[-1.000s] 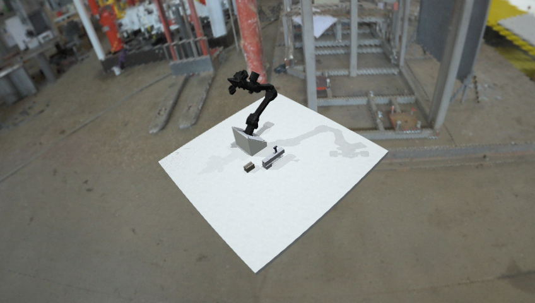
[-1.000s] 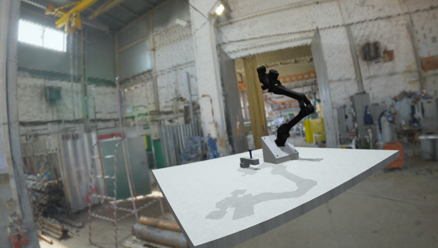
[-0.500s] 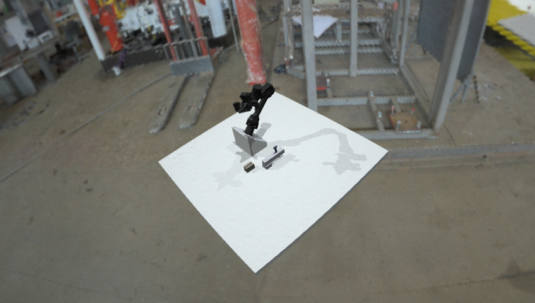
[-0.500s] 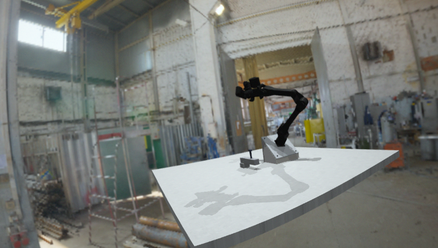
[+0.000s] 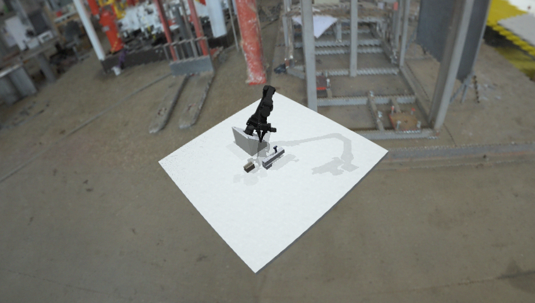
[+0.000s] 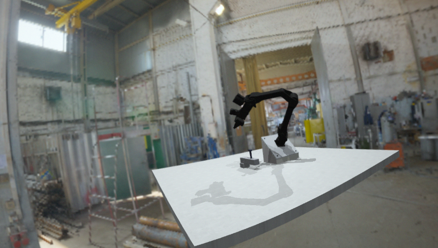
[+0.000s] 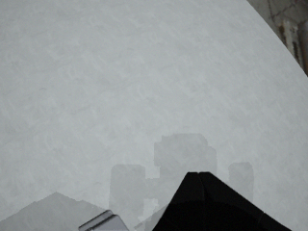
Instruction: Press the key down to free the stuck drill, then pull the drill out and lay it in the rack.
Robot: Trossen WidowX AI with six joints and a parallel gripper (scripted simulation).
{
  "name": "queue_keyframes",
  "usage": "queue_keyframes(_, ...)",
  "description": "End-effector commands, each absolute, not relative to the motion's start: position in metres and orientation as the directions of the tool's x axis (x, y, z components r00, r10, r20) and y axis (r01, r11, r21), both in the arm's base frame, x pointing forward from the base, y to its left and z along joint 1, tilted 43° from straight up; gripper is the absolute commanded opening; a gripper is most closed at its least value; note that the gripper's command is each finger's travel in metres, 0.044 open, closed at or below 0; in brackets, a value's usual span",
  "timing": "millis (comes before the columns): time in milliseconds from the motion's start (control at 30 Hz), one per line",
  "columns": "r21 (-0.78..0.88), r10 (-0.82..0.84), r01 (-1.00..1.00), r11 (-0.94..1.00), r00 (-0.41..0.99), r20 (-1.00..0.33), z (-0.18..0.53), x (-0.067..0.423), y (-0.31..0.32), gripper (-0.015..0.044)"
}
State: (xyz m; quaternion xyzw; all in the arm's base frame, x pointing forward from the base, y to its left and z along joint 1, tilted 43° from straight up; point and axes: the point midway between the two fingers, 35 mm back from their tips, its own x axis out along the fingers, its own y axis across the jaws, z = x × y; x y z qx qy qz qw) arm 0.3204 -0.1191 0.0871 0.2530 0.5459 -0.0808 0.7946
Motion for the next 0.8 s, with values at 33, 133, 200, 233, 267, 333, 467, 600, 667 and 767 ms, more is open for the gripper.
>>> queue_keyframes(33,0.478,0.464,0.07,0.876,0.153,-0.873,0.069,0.304,-0.032,0.0)
queue_keyframes(133,0.589,0.59,-0.066,0.806,0.008,-0.807,0.067,0.289,0.009,0.0)
queue_keyframes(200,0.657,0.653,-0.129,0.743,-0.08,-0.753,0.068,0.279,0.032,0.0)
queue_keyframes(233,0.674,0.667,-0.143,0.725,-0.102,-0.738,0.069,0.276,0.038,0.0)
queue_keyframes(267,0.68,0.671,-0.147,0.718,-0.109,-0.733,0.069,0.275,0.04,0.0)
queue_keyframes(333,0.68,0.671,-0.147,0.718,-0.109,-0.733,0.069,0.275,0.04,0.0)
queue_keyframes(467,0.68,0.671,-0.147,0.718,-0.109,-0.733,0.069,0.275,0.04,0.0)
queue_keyframes(600,0.669,0.662,-0.134,0.731,-0.103,-0.743,0.067,0.275,0.037,0.0)
queue_keyframes(667,0.674,0.666,-0.139,0.726,-0.105,-0.739,0.066,0.275,0.039,0.0)
queue_keyframes(767,0.678,0.67,-0.144,0.721,-0.108,-0.735,0.064,0.275,0.043,0.0)
